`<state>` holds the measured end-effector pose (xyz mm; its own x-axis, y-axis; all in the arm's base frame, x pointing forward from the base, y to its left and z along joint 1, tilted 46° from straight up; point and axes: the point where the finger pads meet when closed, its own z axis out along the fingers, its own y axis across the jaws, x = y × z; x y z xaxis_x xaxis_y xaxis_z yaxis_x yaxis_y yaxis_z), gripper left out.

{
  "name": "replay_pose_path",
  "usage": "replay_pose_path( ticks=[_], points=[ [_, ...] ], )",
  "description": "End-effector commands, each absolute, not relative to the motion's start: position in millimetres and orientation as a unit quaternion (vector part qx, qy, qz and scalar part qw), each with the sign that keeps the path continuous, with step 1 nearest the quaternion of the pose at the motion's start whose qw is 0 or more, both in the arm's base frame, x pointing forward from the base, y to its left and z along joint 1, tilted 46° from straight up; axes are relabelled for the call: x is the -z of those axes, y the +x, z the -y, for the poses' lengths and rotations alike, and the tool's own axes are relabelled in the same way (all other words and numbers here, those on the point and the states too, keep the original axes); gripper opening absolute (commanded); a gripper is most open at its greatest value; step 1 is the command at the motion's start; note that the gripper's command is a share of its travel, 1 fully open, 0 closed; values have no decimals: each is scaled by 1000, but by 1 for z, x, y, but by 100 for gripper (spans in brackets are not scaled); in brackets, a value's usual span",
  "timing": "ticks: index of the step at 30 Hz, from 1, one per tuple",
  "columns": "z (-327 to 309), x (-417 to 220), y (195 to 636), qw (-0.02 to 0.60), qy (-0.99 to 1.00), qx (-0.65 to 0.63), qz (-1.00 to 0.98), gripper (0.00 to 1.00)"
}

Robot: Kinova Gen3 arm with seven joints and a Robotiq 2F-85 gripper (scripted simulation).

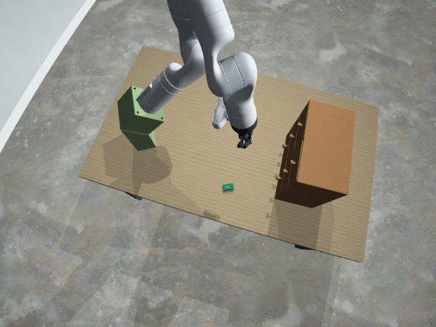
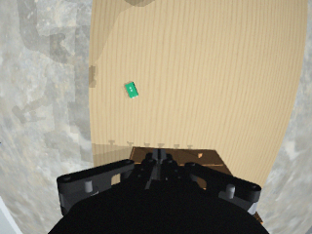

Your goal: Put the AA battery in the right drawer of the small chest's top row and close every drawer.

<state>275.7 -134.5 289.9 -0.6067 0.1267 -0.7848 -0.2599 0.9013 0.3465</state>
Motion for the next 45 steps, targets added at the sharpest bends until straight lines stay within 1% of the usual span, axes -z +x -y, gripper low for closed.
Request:
replay_pose_path(
  ticks=[1,21,34,45],
  points=[
    [141,-291,269,425,-36,-212,-879,0],
    [150,-295,240,359,-52,-209,-908,0],
    [152,-296,231,340,-56,-208,-915,0],
    [152,-296,229,336,-57,-208,-917,0]
  ],
)
